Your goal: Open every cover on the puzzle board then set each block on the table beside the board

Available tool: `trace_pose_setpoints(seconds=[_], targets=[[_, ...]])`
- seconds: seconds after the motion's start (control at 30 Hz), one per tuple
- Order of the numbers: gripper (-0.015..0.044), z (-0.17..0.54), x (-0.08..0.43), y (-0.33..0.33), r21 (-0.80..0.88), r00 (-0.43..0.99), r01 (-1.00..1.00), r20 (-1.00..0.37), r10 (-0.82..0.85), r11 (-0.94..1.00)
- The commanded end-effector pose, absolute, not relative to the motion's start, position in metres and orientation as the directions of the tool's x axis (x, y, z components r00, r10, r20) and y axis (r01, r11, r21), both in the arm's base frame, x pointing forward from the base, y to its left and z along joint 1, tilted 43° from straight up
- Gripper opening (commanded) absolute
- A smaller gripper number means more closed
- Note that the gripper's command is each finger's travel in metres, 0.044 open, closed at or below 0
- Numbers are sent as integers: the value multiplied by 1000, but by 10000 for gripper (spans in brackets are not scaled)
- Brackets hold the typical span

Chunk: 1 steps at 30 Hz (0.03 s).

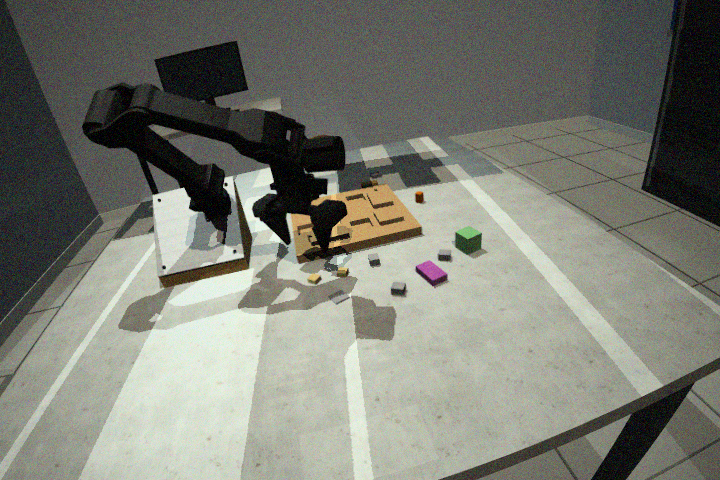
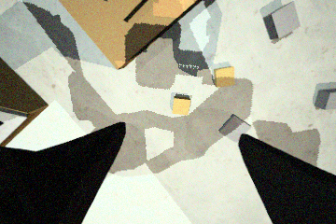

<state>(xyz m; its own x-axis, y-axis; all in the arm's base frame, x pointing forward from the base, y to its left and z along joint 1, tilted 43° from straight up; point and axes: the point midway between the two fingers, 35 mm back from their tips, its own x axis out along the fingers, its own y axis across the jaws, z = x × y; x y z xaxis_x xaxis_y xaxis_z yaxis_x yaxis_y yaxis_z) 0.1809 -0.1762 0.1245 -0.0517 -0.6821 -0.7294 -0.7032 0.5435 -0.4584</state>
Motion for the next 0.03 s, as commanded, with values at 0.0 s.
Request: trace_pose_setpoints(seconds=[0.0], targets=[[440, 126, 187, -170, -479, -22, -692, -734, -679, 540]])
